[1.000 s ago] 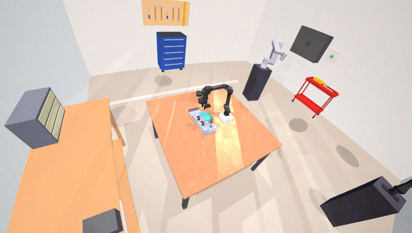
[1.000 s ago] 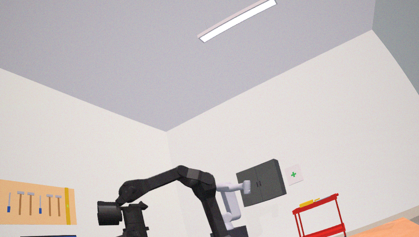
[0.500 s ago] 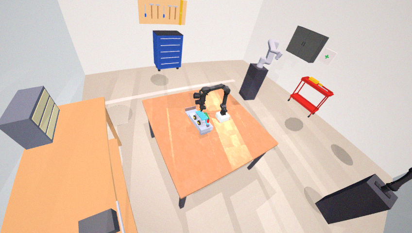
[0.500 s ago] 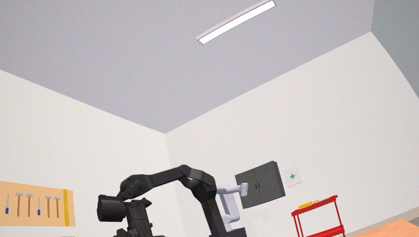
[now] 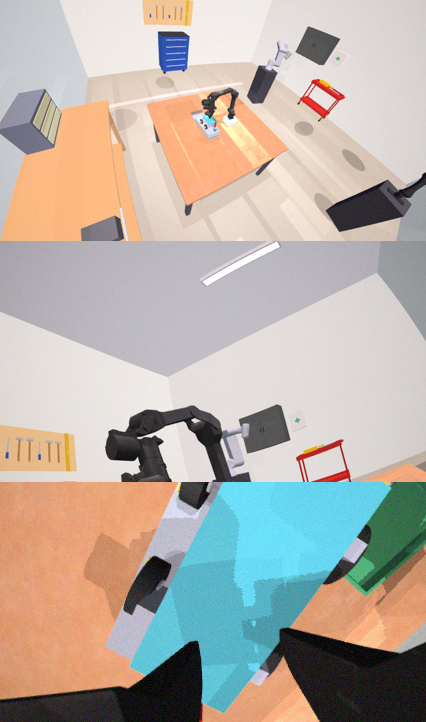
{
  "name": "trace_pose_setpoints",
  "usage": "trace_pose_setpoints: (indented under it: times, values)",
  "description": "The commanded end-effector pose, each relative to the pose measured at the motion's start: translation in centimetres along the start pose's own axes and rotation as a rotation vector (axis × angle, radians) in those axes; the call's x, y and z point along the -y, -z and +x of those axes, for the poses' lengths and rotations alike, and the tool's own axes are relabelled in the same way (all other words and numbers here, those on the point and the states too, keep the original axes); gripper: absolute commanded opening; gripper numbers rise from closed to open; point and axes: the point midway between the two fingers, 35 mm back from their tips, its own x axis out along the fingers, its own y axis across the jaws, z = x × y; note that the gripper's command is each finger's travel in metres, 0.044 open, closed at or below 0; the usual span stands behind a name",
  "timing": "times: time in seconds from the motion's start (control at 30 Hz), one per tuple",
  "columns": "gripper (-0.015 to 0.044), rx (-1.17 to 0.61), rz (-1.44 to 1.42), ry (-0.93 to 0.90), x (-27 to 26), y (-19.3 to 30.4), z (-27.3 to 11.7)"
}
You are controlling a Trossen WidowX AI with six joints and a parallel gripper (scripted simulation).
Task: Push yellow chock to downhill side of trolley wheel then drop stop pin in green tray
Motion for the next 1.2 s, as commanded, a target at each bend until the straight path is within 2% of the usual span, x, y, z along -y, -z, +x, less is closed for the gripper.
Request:
trace_pose_setpoints:
  times: [0.0, 0.47, 1.17]
  values:
    - [0.019, -0.025, 0.148, -0.003, -1.0, 1.5, 0.1]
    - [0.019, -0.1, 0.644, 0.027, -3.8, 6.6, 0.3]
    - [0.019, -0.101, 0.65, 0.027, -3.9, 6.9, 2.1]
